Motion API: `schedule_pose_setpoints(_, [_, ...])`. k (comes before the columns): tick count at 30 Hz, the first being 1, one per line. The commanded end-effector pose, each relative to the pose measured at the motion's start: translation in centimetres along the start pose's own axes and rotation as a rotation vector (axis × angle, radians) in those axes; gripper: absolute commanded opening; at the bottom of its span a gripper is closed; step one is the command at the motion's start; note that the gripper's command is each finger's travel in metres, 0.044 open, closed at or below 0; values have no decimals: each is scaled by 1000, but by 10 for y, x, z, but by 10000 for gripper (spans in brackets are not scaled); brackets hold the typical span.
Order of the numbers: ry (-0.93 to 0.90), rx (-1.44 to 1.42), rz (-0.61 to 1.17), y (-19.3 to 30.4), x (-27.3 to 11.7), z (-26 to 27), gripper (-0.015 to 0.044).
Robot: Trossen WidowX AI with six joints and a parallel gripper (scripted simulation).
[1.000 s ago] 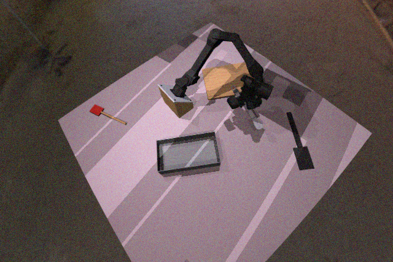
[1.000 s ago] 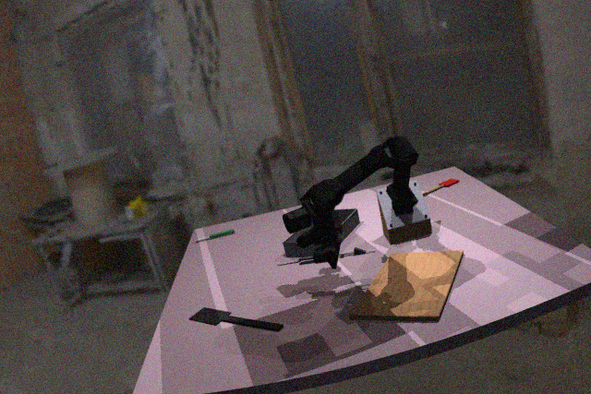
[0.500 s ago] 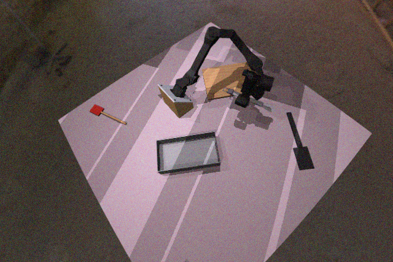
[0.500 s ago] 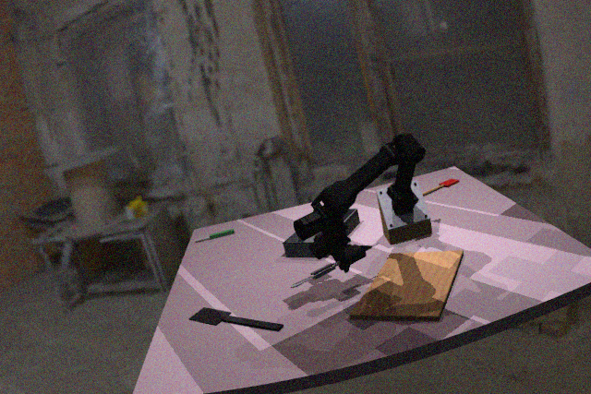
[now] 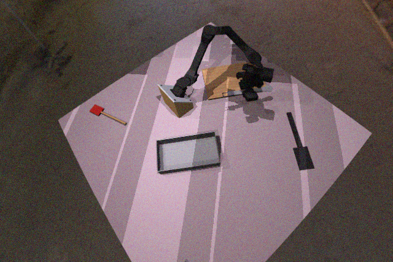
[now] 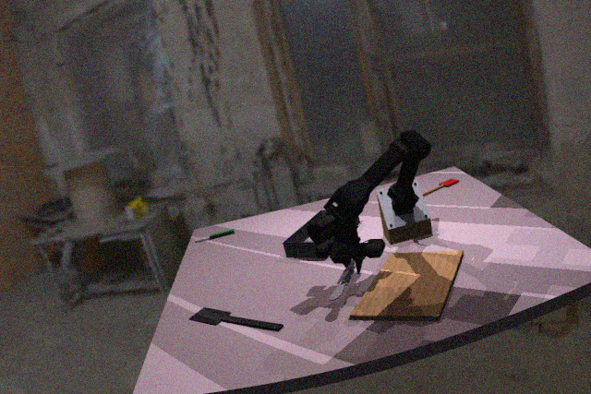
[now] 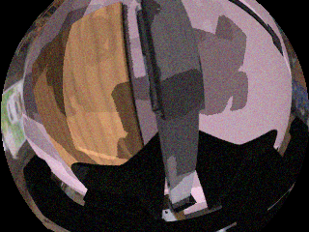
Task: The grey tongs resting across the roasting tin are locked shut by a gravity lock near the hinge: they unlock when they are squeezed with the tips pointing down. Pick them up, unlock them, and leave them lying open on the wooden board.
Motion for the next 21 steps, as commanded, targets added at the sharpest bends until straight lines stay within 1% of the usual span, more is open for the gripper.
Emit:
schedule_pose_setpoints(1, [11, -170, -8, -4, -3, 9, -150])
schedule_pose_setpoints(21, [27, -1045, -27, -16, -11, 61, -150])
Point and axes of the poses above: the point midway between the two fingers, 35 mm back from their tips, its own x axis out along the fingers, its own z axis across the jaws, y = z × x, the point moved 4 cm from there along -x, back along the fingers, and after that the axes turned 1 degree about -x, right-handed, at the moved point
